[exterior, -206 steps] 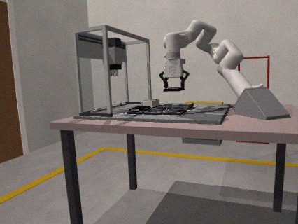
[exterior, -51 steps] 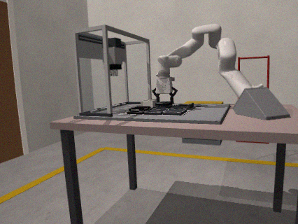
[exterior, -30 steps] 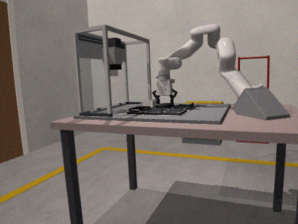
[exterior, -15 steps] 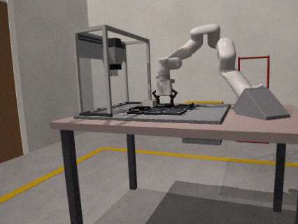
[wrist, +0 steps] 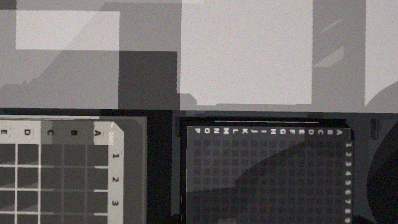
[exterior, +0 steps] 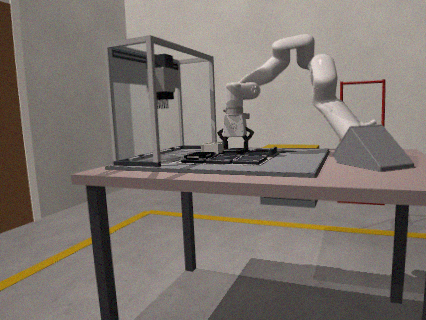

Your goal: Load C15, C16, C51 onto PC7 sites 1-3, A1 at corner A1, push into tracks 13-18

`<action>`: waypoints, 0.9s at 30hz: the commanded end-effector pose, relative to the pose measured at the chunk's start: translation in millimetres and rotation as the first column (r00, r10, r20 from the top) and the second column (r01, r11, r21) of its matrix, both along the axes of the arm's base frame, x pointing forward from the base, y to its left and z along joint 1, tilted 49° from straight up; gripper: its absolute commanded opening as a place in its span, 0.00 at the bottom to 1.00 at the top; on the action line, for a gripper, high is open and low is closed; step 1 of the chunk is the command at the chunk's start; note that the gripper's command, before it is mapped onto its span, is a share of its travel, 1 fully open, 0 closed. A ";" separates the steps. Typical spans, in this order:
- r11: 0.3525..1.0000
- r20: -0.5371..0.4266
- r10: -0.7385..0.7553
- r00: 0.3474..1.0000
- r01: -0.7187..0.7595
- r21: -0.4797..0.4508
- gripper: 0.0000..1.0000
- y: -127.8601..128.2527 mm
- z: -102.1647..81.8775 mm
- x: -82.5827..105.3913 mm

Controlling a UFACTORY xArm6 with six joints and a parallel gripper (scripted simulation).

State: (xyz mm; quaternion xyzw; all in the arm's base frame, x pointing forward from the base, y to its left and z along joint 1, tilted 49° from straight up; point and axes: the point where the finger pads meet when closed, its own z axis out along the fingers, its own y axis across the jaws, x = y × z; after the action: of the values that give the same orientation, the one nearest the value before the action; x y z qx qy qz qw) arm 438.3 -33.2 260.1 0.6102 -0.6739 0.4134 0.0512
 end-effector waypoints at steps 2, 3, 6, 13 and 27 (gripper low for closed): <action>1.000 0.002 0.001 1.000 -0.001 0.001 1.00 0.5 1.0 0.5; 1.000 0.002 0.001 1.000 -0.001 0.001 1.00 0.5 1.0 0.5; 1.000 0.002 0.001 1.000 -0.001 0.001 1.00 0.5 1.0 0.5; 1.000 0.002 0.001 1.000 -0.001 0.001 1.00 0.5 1.0 0.5; 1.000 0.002 0.001 1.000 -0.001 0.001 1.00 5.7 6.4 -3.2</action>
State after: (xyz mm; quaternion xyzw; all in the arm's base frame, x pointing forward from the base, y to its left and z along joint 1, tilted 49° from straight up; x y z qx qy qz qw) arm 436.5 -30.8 262.5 0.6102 -0.6739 0.4133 0.0514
